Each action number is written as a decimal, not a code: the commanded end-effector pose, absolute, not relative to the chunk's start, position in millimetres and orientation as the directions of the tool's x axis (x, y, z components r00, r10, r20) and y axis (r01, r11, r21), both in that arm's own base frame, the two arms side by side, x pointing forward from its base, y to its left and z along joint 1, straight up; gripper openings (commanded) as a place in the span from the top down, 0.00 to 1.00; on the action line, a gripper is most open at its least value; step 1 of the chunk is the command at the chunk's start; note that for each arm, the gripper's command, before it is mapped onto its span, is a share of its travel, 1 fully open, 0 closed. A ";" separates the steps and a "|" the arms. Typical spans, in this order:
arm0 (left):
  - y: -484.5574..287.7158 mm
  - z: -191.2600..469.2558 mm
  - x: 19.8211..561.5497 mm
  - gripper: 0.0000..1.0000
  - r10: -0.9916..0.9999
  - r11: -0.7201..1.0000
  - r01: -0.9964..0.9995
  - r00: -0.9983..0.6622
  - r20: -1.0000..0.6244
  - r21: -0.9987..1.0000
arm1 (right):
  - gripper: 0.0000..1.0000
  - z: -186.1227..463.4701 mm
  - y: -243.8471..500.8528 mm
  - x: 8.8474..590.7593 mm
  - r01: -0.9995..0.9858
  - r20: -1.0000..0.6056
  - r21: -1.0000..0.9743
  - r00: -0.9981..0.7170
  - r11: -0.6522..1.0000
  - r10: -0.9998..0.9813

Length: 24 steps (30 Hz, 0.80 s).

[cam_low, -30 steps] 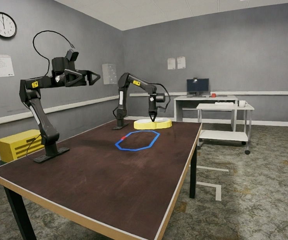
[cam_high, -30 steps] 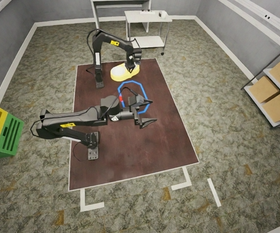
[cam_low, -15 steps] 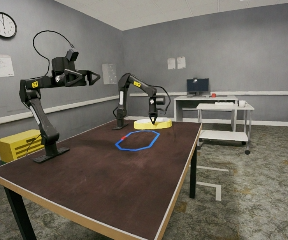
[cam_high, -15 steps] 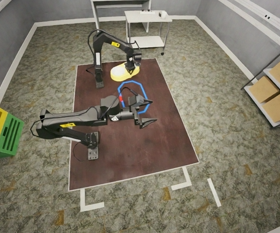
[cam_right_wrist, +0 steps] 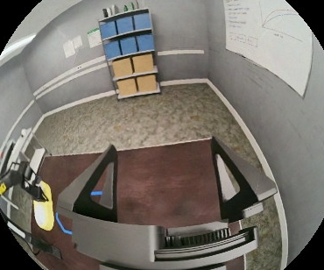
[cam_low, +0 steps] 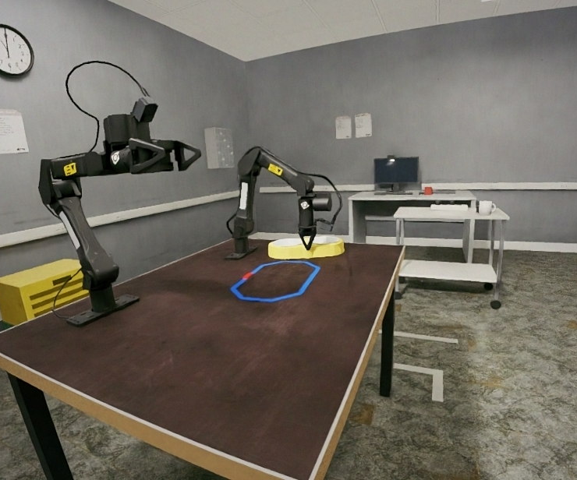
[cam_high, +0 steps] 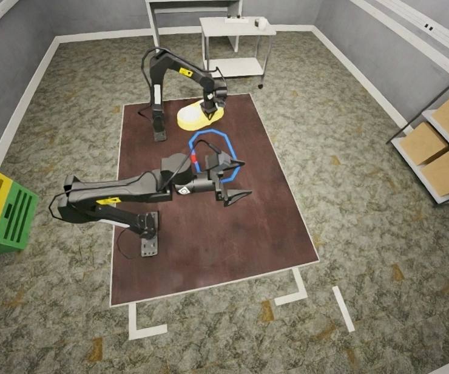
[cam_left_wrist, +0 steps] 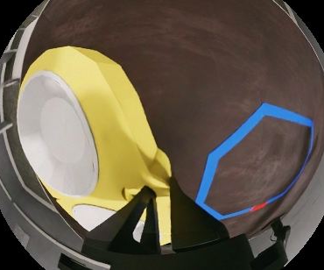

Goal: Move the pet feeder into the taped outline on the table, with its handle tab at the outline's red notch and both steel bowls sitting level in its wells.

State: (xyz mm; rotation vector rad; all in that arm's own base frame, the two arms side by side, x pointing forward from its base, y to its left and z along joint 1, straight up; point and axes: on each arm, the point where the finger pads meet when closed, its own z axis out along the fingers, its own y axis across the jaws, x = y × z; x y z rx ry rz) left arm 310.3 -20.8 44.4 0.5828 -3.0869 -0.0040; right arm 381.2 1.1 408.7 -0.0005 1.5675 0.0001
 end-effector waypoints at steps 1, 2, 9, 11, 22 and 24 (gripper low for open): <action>-25.8 52.4 320.8 0.81 -0.349 0.937 -0.348 -0.936 -0.040 -0.026 | 0.00 408.2 0.0 381.9 0.001 -1.000 -0.006 0.008 1.000 -0.006; -25.8 52.4 320.8 0.81 -0.349 0.937 -0.348 -0.936 -0.040 -0.026 | 0.00 408.2 0.0 381.9 0.001 -1.000 -0.006 0.008 1.000 -0.006; -25.8 52.4 320.8 0.82 -0.349 0.937 -0.348 -0.936 -0.040 -0.026 | 0.00 408.2 0.0 381.9 0.001 -1.000 -0.006 0.008 1.000 -0.006; -25.8 52.4 320.8 0.82 -0.349 0.937 -0.348 -0.936 -0.040 -0.026 | 0.00 408.2 0.0 381.9 0.001 -1.000 -0.006 0.008 1.000 -0.006; -25.8 52.4 320.8 0.83 -0.350 0.937 -0.349 -0.936 -0.040 -0.026 | 0.00 408.2 0.0 381.9 0.001 -1.000 -0.006 0.008 1.000 -0.006; -25.8 52.4 320.8 0.83 -0.350 0.937 -0.349 -0.936 -0.040 -0.026 | 0.00 408.2 0.0 381.9 0.001 -1.000 -0.006 0.008 1.000 -0.006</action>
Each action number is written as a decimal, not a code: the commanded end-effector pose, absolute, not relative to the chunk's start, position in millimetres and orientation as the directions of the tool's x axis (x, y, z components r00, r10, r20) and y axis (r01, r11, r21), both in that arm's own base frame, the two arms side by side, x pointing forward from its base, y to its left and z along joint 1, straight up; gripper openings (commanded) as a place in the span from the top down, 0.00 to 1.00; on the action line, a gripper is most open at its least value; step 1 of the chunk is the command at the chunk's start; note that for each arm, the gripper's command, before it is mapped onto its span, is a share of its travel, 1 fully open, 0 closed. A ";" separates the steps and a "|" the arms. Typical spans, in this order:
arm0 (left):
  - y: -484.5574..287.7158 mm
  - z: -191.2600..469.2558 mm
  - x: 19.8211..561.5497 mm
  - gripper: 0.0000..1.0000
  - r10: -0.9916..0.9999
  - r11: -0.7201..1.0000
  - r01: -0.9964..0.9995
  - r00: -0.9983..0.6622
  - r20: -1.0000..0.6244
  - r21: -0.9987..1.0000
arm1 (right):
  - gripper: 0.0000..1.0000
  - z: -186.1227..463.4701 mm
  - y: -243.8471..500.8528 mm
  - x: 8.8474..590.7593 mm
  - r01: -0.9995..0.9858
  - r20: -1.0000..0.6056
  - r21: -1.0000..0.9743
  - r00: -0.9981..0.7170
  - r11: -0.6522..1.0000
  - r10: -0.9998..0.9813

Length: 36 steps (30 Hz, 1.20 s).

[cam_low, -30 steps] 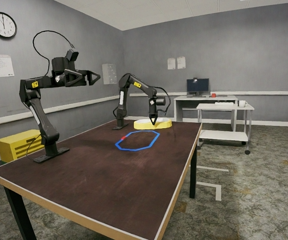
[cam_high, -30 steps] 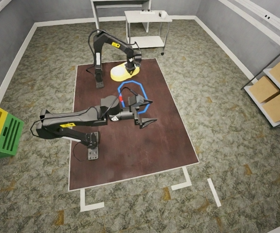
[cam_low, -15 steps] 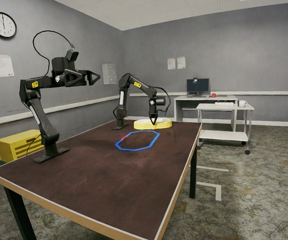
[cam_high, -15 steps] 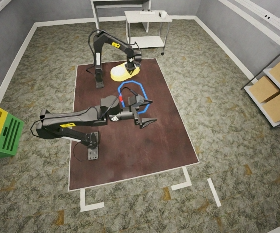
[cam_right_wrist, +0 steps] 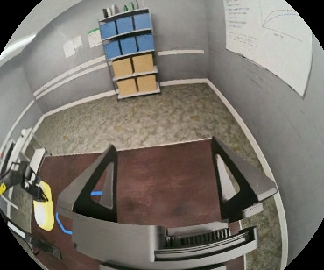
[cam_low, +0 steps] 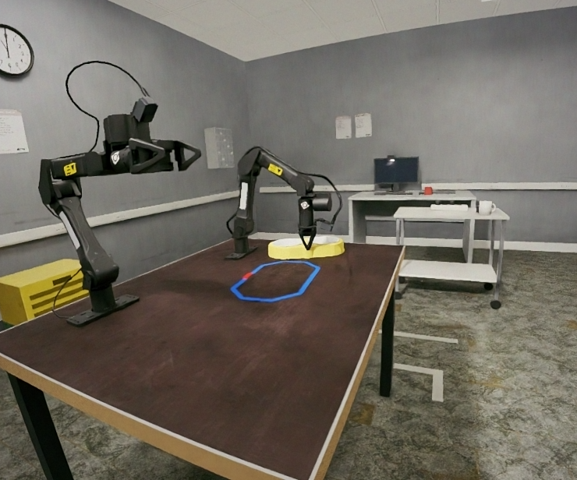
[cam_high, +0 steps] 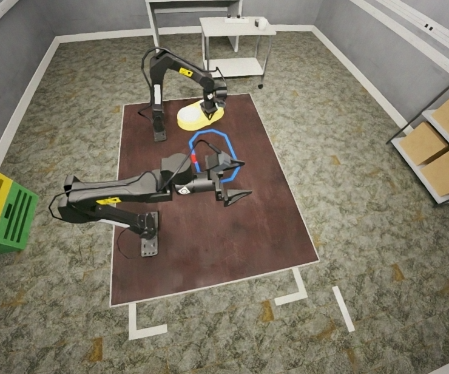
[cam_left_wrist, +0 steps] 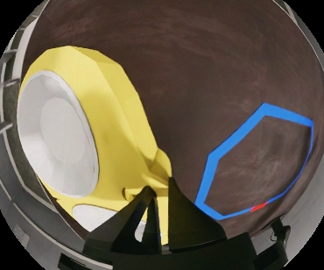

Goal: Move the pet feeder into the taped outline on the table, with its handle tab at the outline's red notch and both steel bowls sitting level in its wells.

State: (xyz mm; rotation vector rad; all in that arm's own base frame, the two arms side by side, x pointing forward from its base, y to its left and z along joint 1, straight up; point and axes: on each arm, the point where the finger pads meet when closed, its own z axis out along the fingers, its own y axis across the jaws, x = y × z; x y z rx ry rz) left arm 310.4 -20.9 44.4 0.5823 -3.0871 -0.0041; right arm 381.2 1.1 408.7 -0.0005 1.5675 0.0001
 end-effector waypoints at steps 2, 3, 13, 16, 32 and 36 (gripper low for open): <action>-25.8 52.4 320.8 0.84 -0.350 0.937 -0.349 -0.936 -0.040 -0.026 | 0.00 408.2 0.0 381.9 0.001 -1.000 -0.006 0.008 1.000 -0.006; -25.8 52.4 320.8 0.84 -0.350 0.937 -0.349 -0.936 -0.040 -0.026 | 0.00 408.2 0.0 381.9 0.001 -1.000 -0.006 0.008 1.000 -0.006; -25.8 52.4 320.8 0.84 -0.351 0.936 -0.350 -0.936 -0.040 -0.026 | 0.00 408.2 0.0 381.9 0.001 -1.000 -0.006 0.008 1.000 -0.006; -25.8 52.4 320.8 0.84 -0.351 0.936 -0.350 -0.936 -0.040 -0.026 | 0.00 408.2 0.0 381.9 0.001 -1.000 -0.006 0.008 1.000 -0.006; -38.3 48.8 306.5 0.84 -0.276 0.961 -0.276 -0.961 -0.028 -0.017 | 0.00 408.2 0.0 381.9 0.001 -1.000 -0.006 0.008 1.000 -0.006; -54.2 48.6 299.3 0.84 -0.199 0.980 -0.198 -0.980 -0.028 -0.016 | 0.00 408.2 0.0 381.9 0.001 -1.000 -0.006 0.008 1.000 -0.006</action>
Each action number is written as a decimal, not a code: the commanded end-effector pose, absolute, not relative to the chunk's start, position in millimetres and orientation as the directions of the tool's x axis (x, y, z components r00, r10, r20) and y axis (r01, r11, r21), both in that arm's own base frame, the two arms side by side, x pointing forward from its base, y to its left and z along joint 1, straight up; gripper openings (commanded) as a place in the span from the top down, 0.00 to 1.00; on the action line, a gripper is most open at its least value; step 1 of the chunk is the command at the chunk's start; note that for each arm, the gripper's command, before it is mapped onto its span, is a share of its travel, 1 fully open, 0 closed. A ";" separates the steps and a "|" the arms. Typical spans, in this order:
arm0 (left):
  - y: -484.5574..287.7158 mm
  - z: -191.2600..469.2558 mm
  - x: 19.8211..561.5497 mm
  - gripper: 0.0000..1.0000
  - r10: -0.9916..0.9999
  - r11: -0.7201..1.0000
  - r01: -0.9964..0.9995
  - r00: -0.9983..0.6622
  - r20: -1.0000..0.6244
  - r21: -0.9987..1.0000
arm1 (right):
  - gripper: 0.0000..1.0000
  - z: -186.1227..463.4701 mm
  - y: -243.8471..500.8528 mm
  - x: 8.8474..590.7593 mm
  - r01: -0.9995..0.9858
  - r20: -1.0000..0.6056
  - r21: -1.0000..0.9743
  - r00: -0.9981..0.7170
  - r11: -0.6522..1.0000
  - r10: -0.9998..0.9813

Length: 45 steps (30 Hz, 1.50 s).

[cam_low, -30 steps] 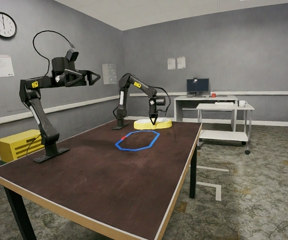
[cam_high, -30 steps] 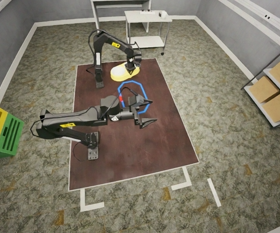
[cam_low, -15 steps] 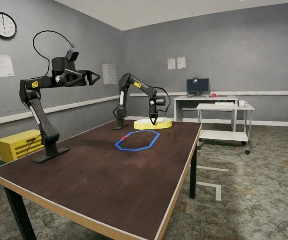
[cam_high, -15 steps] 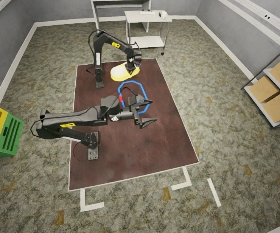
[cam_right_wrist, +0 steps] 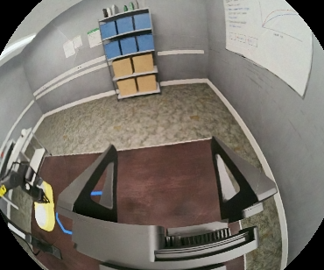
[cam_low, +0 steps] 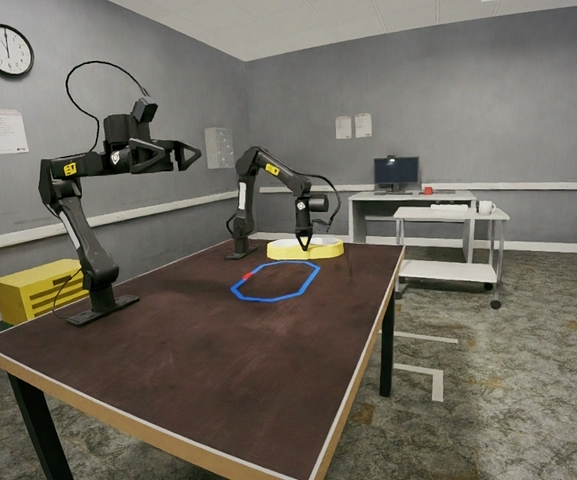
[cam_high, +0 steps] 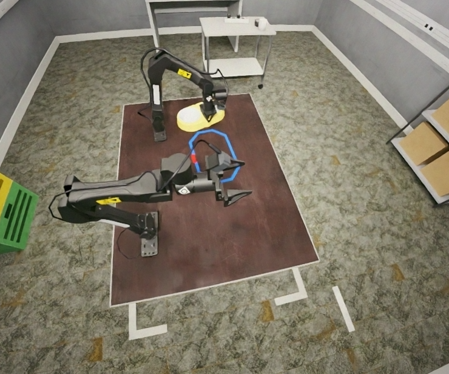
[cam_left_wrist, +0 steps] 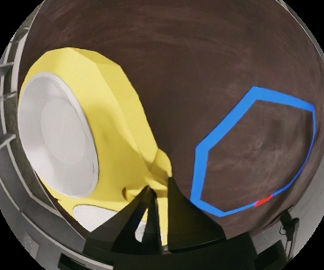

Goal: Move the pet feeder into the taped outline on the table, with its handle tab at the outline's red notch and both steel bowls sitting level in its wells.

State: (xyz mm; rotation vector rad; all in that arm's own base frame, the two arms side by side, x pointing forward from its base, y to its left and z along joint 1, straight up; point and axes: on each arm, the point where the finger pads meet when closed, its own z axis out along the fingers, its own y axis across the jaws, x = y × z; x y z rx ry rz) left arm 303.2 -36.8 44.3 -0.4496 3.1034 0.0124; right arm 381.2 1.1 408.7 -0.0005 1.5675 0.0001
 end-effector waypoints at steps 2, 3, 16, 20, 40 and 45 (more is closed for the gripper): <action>-60.9 48.5 296.1 0.84 -0.164 0.986 -0.164 -0.986 -0.028 -0.015 | 0.00 408.2 0.0 381.9 0.001 -1.000 -0.006 0.008 1.000 -0.006; -64.0 48.5 294.5 0.84 -0.147 0.989 -0.147 -0.989 -0.028 -0.014 | 0.00 408.2 0.0 381.9 0.001 -1.000 -0.006 0.008 1.000 -0.006; -97.7 48.0 276.7 0.84 0.044 0.999 0.044 -0.999 -0.029 -0.010 | 0.00 408.2 0.0 381.9 0.001 -1.000 -0.006 0.008 1.000 -0.006; -108.5 48.0 270.7 0.84 0.109 0.994 0.109 -0.994 -0.029 -0.009 | 0.00 408.2 0.0 381.9 0.001 -1.000 -0.006 0.008 1.000 -0.006; -148.9 43.8 245.7 0.84 0.357 0.934 0.357 -0.934 -0.015 -0.001 | 0.00 408.2 0.0 381.9 0.001 -1.000 -0.006 0.008 1.000 -0.006; -163.8 44.3 242.2 0.84 0.453 0.892 0.453 -0.891 -0.020 0.000 | 0.00 408.2 0.0 381.9 0.001 -1.000 -0.006 0.008 1.000 -0.006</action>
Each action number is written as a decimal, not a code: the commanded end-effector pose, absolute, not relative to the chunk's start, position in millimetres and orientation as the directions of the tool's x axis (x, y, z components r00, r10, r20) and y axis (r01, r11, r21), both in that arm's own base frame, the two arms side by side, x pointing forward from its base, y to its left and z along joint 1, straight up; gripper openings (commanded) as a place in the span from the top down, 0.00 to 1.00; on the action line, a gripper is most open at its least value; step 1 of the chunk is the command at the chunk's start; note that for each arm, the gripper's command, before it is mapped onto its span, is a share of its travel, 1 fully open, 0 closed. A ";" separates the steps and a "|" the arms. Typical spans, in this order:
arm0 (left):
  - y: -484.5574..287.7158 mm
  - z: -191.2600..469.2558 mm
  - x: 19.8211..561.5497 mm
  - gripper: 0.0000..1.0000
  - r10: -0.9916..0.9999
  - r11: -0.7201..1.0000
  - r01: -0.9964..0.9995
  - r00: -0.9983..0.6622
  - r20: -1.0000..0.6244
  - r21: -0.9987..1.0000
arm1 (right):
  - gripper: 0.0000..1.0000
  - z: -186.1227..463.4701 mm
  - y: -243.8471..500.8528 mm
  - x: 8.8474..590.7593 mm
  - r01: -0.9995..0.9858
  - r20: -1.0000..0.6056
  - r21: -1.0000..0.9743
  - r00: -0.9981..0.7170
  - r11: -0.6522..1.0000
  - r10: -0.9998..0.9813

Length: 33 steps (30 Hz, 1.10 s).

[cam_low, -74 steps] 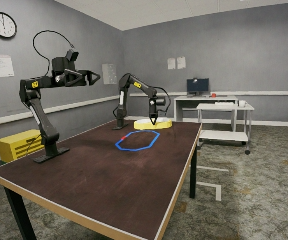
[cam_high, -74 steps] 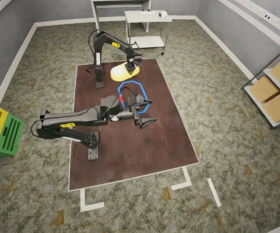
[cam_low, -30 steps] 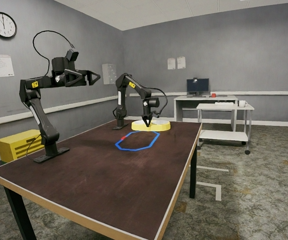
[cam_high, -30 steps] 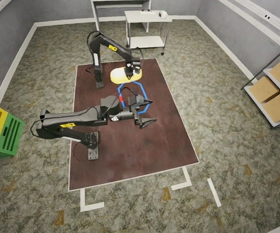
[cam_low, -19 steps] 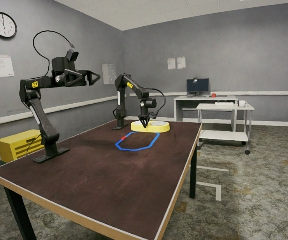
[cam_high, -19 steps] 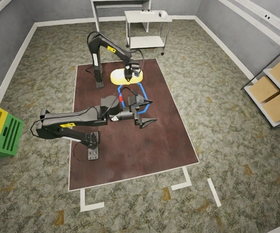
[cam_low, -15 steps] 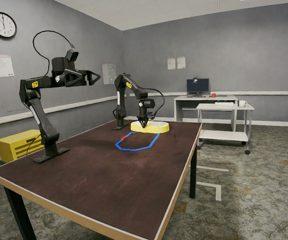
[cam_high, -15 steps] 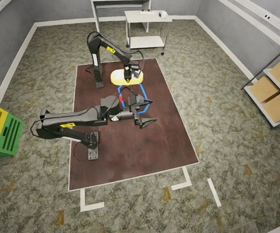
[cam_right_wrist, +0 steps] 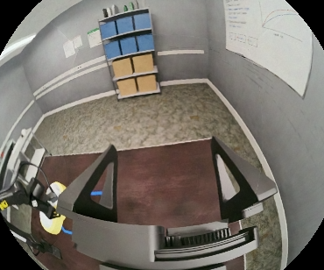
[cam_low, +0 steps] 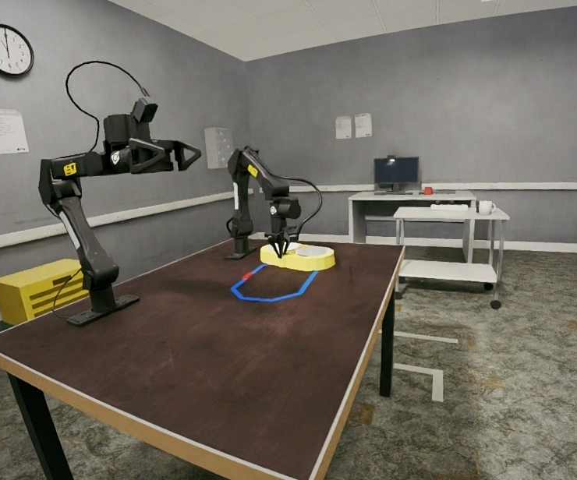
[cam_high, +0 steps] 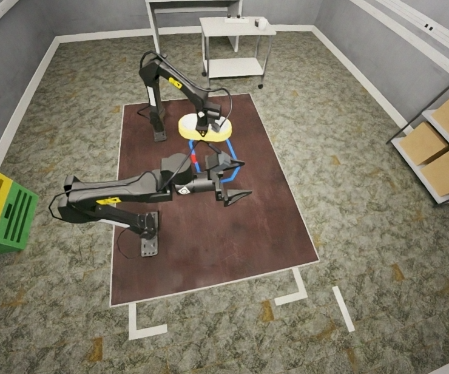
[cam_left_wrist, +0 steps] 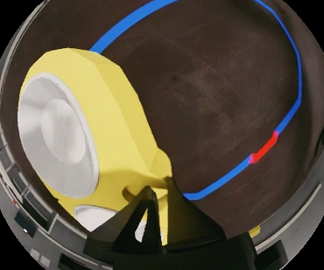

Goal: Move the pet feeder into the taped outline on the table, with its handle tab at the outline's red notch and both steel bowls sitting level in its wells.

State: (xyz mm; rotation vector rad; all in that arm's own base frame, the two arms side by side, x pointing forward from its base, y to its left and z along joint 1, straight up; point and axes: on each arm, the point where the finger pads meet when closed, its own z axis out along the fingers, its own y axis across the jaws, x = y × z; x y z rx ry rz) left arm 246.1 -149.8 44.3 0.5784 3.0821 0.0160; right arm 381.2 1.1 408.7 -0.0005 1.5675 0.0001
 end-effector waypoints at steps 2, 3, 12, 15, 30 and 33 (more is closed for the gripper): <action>-170.9 43.3 242.3 0.84 0.483 0.875 0.483 -0.875 -0.018 0.001 | 0.00 408.2 0.0 381.9 0.001 -1.000 -0.006 0.008 1.000 -0.006; -175.0 42.8 243.2 0.84 0.497 0.867 0.498 -0.867 -0.018 0.001 | 0.00 408.2 0.0 381.9 0.001 -1.000 -0.006 0.008 1.000 -0.006; -187.4 41.9 232.3 0.84 0.580 0.815 0.580 -0.815 -0.013 0.005 | 0.00 408.2 0.0 381.9 0.001 -1.000 -0.006 0.008 1.000 -0.006; -197.3 44.1 232.9 0.84 0.637 0.771 0.637 -0.771 -0.024 0.006 | 0.00 408.2 0.0 381.9 0.001 -1.000 -0.006 0.008 1.000 -0.006; -218.7 44.4 217.4 0.84 0.765 0.644 0.765 -0.643 -0.024 0.010 | 0.00 408.2 0.0 381.9 0.001 -1.000 -0.006 0.008 1.000 -0.006; -225.7 44.2 213.2 0.84 0.822 0.569 0.822 -0.569 -0.022 0.014 | 0.00 408.2 0.0 381.9 0.001 -1.000 -0.006 0.008 1.000 -0.006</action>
